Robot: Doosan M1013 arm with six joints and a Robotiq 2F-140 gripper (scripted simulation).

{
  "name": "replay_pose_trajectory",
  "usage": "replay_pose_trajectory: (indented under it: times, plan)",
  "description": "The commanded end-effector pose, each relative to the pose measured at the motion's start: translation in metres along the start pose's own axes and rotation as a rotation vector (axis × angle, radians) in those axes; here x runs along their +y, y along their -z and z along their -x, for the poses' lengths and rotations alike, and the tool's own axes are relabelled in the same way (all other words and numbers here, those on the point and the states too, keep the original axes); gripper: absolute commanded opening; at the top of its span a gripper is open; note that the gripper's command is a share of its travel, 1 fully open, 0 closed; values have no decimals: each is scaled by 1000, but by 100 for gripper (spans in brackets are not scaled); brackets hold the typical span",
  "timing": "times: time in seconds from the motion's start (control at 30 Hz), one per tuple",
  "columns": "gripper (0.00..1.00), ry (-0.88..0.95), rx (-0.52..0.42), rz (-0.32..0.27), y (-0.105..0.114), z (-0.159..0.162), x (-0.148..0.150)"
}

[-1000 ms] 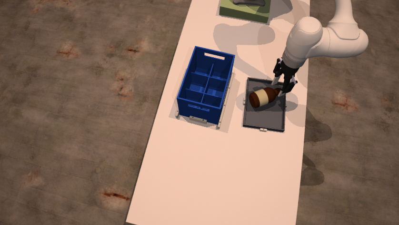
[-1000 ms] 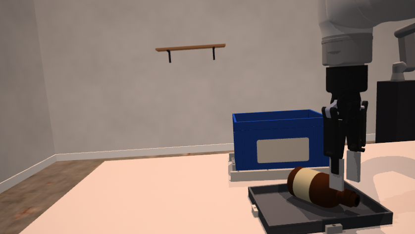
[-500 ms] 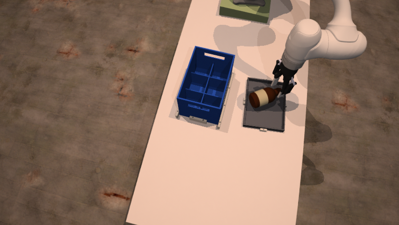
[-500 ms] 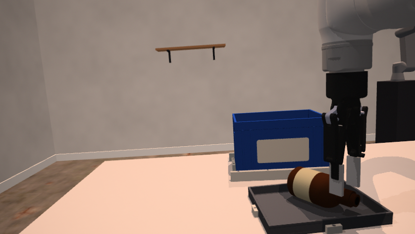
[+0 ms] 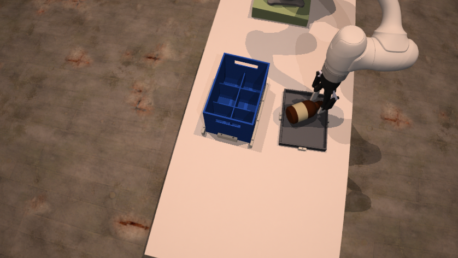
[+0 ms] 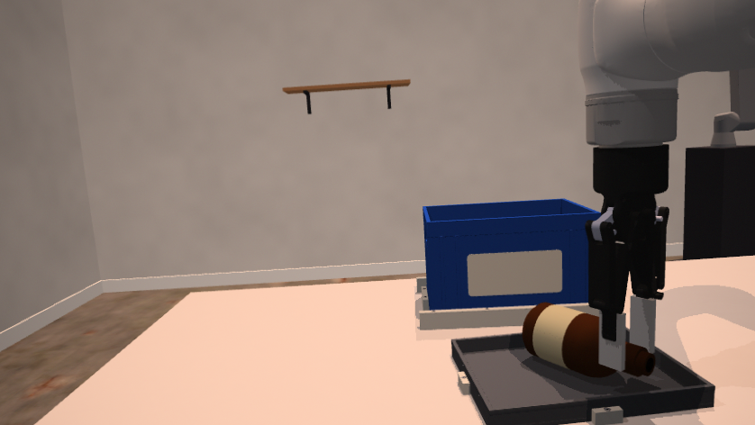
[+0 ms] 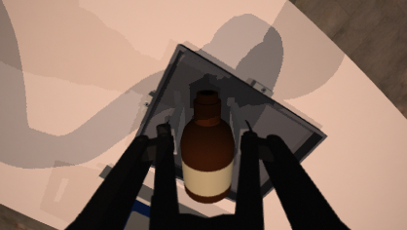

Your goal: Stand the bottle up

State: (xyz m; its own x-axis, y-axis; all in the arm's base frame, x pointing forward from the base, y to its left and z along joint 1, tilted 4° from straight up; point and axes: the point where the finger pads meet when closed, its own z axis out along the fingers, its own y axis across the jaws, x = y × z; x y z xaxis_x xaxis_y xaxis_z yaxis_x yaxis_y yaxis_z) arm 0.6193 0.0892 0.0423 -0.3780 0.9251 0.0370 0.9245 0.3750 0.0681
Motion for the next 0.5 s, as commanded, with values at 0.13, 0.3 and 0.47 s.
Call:
replay_pose_trajectory:
  times: [0.13, 0.3, 0.47]
  plan:
    - [44, 0, 0, 0, -6, 0, 0]
    - [44, 0, 0, 0, -9, 0, 0]
    - [44, 0, 0, 0, -10, 0, 0]
